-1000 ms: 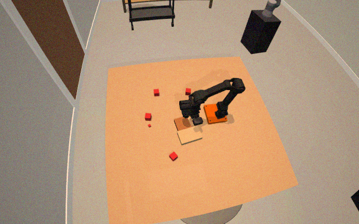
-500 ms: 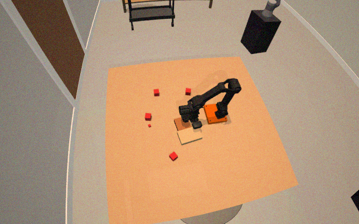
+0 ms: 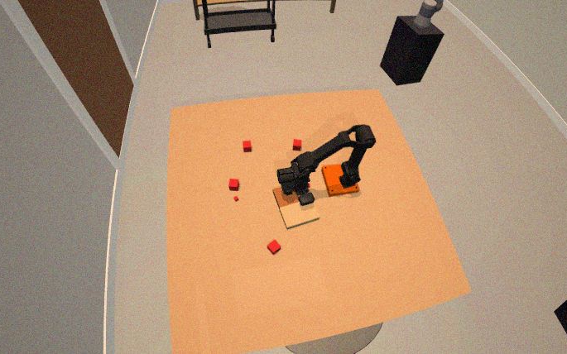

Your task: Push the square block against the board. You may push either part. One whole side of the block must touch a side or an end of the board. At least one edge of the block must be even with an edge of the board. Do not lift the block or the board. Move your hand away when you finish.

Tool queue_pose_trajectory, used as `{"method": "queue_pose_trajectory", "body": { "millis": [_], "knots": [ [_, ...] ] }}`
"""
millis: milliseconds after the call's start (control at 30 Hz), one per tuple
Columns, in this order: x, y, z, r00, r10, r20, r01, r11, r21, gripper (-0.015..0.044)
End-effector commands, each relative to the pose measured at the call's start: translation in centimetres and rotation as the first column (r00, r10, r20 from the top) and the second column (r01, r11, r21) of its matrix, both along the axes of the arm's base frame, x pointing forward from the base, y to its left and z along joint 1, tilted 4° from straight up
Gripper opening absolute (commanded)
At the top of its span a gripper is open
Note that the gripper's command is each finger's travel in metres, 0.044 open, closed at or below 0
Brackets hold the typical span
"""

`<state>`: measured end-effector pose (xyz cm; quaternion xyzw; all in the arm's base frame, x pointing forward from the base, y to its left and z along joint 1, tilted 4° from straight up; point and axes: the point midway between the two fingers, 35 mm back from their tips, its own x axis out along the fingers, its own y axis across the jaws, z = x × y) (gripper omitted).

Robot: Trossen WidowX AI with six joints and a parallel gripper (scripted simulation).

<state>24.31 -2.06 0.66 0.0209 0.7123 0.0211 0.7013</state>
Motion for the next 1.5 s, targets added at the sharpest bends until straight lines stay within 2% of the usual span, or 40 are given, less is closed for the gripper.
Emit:
{"method": "queue_pose_trajectory", "body": {
  "millis": [0, 1167, 1367, 1467],
  "knots": [
    [0.8, 0.0, -0.1, 1.0, -0.004, 0.004, 0.004, 1.0, 0.003, 0.0],
    [-4.4, 0.0, -0.1, 1.0, -0.004, -0.001, 0.004, 1.0, 0.003, 0.0],
    [-3.8, -0.4, 5.2, 1.0, -0.004, 0.0, 0.004, 1.0, 0.003, 0.0],
    [-3.8, -0.4, 5.5, 1.0, -0.004, 0.0, 0.004, 1.0, 0.003, 0.0]
  ]
}}
